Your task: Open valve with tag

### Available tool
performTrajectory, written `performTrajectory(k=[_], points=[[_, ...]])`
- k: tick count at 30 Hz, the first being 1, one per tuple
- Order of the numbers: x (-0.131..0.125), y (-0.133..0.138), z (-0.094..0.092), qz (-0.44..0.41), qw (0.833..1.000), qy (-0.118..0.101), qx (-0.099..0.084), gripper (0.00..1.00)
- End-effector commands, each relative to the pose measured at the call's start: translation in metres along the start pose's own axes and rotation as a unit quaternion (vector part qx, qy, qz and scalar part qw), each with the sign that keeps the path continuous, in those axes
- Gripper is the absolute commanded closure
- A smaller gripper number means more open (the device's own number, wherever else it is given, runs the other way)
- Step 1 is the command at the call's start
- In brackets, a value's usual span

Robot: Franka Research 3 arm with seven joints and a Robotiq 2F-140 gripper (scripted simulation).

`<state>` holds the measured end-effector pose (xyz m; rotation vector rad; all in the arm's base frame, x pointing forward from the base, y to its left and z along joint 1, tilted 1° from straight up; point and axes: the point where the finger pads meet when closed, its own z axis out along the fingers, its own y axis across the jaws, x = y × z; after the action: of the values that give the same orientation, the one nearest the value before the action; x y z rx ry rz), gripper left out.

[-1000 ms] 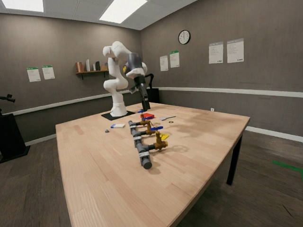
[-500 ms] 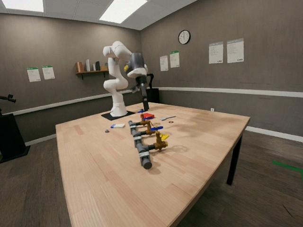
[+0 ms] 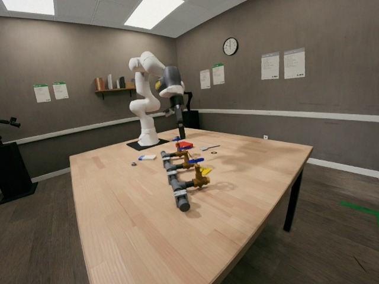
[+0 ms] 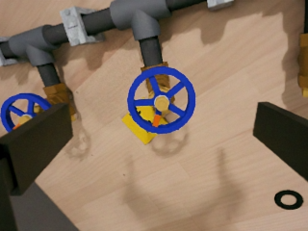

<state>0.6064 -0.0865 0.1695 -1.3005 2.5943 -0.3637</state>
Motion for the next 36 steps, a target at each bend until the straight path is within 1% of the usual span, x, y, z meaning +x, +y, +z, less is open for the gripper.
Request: performTrajectory(k=[1,7,19,21,29,36], points=[[0.0,0.001,0.003,0.011,1.0,0.002,-0.001,0.0],[0.001,0.001,0.008,0.011,1.0,0.002,-0.001,0.0],[0.001,0.001,0.034,0.011,1.0,0.002,-0.001,0.0],[0.001,0.001,0.034,0.011,1.0,0.002,-0.001,0.0],[0.001,0.001,0.051,0.011,1.0,0.002,-0.001,0.0],[0.001,0.001,0.059,0.011,1.0,0.002,-0.001,0.0]])
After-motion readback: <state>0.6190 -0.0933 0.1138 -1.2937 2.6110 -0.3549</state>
